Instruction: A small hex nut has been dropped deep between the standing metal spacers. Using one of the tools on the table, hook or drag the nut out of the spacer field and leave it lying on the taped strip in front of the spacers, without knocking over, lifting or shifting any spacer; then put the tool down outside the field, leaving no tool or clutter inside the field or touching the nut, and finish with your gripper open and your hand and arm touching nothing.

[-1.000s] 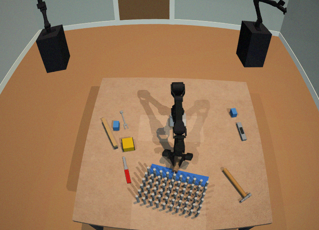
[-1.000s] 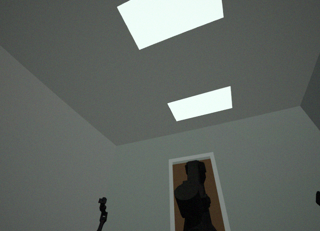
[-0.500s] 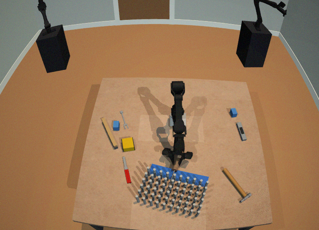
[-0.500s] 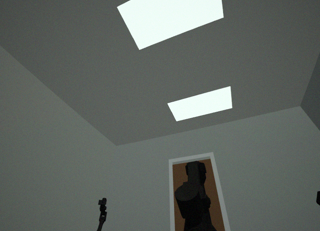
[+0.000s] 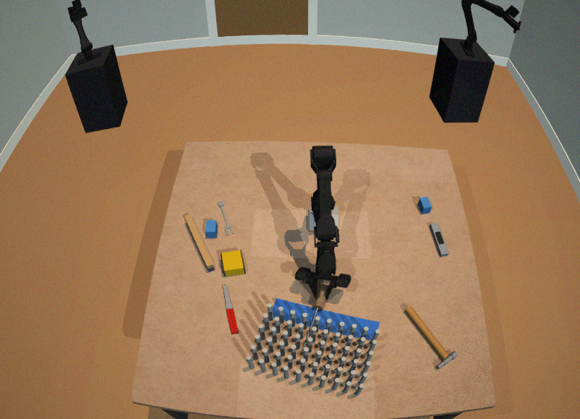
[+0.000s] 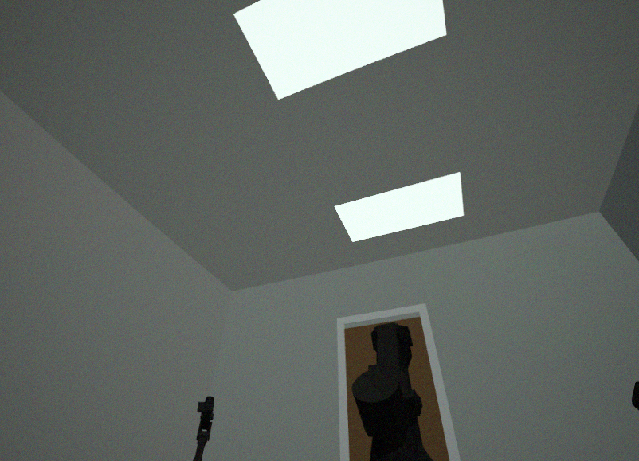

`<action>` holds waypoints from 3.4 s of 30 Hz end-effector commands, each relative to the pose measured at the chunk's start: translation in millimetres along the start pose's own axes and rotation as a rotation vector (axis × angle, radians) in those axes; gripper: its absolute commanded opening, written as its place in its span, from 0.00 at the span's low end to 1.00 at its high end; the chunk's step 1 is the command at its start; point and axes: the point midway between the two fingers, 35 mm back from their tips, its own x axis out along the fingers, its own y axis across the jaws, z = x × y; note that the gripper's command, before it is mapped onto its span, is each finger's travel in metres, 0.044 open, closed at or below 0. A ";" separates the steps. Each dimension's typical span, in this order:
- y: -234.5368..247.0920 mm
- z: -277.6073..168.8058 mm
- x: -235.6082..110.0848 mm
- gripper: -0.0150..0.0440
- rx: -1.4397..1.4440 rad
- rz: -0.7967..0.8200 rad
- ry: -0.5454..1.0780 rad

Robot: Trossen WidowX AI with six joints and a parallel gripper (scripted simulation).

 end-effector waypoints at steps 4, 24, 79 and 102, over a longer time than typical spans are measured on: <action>1.2 4.7 -3.8 0.25 -0.002 0.002 0.002; 2.5 15.4 -11.2 0.25 0.001 0.005 0.002; 2.4 44.8 -30.6 0.25 0.000 0.007 0.000; 2.3 56.0 -38.2 0.25 0.000 0.007 -0.001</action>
